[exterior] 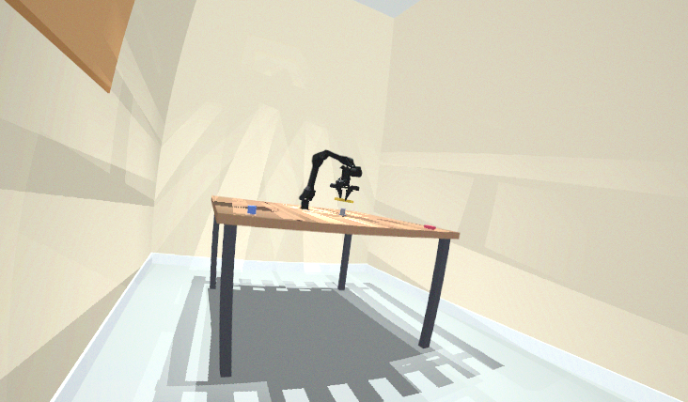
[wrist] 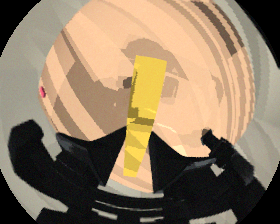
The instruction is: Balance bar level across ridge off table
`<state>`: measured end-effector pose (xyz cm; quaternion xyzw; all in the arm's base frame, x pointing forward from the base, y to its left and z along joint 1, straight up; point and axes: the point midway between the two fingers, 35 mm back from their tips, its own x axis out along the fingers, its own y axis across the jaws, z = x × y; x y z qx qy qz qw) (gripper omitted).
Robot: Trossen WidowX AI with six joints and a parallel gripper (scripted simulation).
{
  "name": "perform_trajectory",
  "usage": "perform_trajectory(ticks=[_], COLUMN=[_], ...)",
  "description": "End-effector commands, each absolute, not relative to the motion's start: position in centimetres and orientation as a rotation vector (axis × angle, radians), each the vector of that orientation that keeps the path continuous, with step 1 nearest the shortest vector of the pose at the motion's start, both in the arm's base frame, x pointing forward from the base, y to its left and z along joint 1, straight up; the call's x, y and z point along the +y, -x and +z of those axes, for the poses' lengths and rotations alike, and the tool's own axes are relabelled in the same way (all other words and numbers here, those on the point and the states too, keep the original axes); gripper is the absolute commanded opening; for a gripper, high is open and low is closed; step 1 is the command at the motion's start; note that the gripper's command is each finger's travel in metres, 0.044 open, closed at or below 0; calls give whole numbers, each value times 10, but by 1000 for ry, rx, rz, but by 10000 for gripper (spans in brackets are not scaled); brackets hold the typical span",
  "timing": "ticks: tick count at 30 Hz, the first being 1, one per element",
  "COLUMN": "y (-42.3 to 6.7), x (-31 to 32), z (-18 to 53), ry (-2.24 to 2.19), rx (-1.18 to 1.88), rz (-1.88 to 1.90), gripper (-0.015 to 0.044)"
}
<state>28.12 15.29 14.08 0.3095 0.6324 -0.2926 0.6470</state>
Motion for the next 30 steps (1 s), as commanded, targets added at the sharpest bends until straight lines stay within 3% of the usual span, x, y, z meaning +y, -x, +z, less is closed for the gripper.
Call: perform_trajectory(ticks=[1,30], y=[-280,-279], x=[154,152], z=[135,104], ry=[-711,-714], rx=[1438,1438], rz=[-669,-671], gripper=[0,0])
